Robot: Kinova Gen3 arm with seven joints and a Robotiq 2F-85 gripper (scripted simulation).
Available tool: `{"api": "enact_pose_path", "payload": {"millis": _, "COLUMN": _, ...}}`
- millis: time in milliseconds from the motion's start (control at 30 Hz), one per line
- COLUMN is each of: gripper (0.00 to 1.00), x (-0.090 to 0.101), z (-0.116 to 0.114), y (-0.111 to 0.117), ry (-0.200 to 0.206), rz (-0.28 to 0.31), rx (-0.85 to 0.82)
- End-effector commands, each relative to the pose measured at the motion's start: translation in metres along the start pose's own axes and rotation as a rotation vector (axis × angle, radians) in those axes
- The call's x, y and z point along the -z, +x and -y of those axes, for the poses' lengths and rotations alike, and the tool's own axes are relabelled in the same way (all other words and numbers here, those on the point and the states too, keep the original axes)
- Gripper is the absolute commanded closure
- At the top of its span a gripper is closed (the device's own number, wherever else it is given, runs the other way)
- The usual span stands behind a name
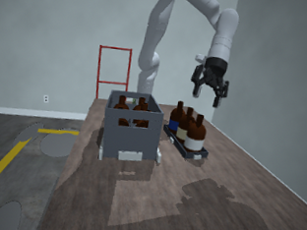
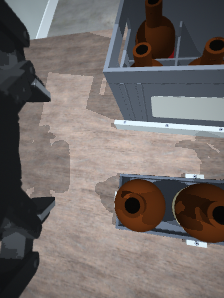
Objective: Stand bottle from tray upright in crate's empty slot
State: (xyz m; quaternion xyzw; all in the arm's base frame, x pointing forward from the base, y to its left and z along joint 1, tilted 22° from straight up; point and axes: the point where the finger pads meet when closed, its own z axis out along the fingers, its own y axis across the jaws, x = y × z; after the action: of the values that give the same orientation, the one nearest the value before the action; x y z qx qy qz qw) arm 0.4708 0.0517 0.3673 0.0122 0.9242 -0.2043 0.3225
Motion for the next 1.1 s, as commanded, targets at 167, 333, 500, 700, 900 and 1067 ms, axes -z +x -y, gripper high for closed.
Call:
{"api": "enact_pose_path", "payload": {"millis": 167, "gripper": 0.00, "x": 0.001, "z": 0.000, "y": -0.001, "ry": -0.001, "rz": 0.001, "rx": -0.001}}
{"api": "enact_pose_path", "payload": {"millis": 333, "gripper": 0.00, "x": 0.001, "z": 0.000, "y": -0.001, "ry": -0.001, "rz": 0.001, "rx": -0.001}}
{"api": "enact_pose_path", "payload": {"millis": 500, "gripper": 0.00, "x": 0.001, "z": 0.000, "y": -0.001, "ry": -0.001, "rz": 0.001, "rx": -0.001}}
{"api": "enact_pose_path", "payload": {"millis": 700, "gripper": 0.00, "x": 0.000, "z": 0.006, "y": 0.004, "ry": -0.004, "rz": -0.009, "rx": -0.024}}
{"api": "enact_pose_path", "payload": {"millis": 900, "gripper": 0.00, "x": 0.000, "z": 0.043, "y": 0.037, "ry": -0.027, "rz": -0.080, "rx": -0.185}}
{"api": "enact_pose_path", "payload": {"millis": 1067, "gripper": 0.00, "x": -0.002, "z": 0.086, "y": 0.073, "ry": -0.053, "rz": -0.158, "rx": -0.363}}
